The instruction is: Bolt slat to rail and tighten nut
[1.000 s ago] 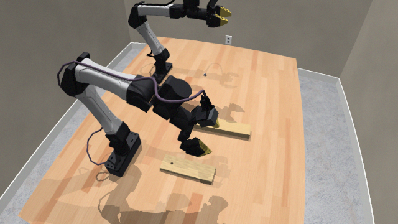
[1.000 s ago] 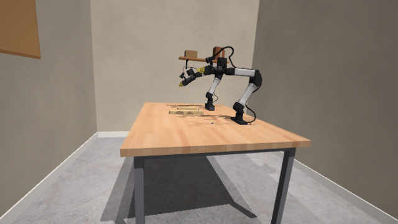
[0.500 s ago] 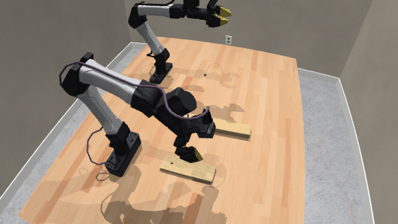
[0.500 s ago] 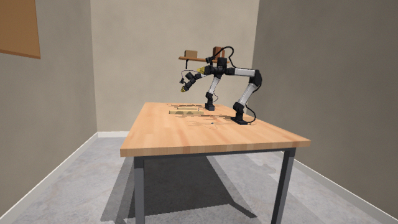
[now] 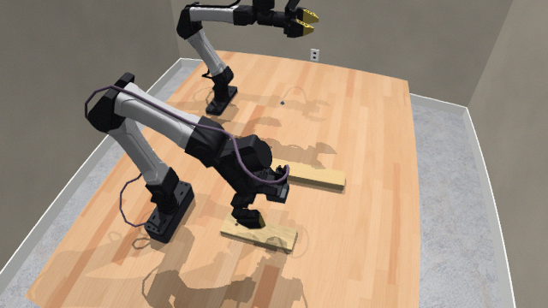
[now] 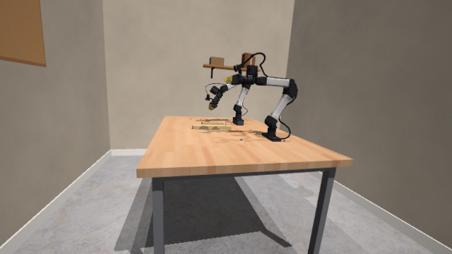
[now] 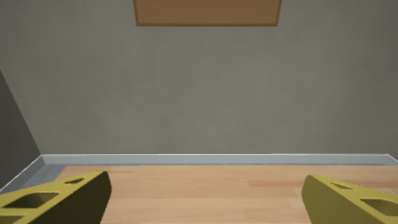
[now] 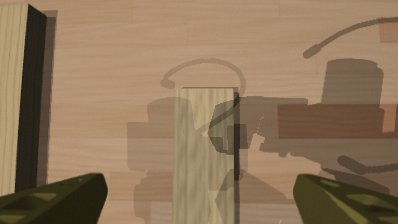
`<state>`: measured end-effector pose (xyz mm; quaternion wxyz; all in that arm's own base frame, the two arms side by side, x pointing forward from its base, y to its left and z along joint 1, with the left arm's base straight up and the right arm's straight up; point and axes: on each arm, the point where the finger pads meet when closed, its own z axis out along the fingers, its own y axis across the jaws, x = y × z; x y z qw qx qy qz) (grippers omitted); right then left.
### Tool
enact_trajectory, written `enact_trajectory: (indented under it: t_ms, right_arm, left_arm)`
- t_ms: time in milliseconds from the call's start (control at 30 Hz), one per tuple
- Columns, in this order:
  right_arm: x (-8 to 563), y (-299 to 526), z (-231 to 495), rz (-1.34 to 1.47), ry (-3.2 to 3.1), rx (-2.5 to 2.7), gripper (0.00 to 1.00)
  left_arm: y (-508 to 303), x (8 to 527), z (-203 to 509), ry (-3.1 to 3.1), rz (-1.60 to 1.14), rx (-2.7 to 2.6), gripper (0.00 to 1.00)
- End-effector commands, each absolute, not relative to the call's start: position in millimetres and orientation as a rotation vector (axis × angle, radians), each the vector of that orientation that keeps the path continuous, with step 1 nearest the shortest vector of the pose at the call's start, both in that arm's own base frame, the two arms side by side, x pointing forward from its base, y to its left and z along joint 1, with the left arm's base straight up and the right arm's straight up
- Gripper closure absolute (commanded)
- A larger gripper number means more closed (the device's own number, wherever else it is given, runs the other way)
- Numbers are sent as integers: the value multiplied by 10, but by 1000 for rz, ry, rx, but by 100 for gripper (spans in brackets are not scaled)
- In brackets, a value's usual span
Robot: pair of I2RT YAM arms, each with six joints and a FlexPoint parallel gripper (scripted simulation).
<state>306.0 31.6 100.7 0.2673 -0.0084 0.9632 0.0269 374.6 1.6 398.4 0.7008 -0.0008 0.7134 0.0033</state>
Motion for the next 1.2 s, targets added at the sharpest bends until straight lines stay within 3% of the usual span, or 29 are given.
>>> enact_trajectory:
  t_ms: [0, 1167]
  right_arm:
    - [2857, 324, 780, 55, 2700, -19, 0]
    - [1776, 285, 117, -19, 3165, -38, 0]
  left_arm:
    - [0, 3747, 4054, 1562, 0, 0, 0]
    - [0, 3747, 4054, 1562, 0, 0, 0]
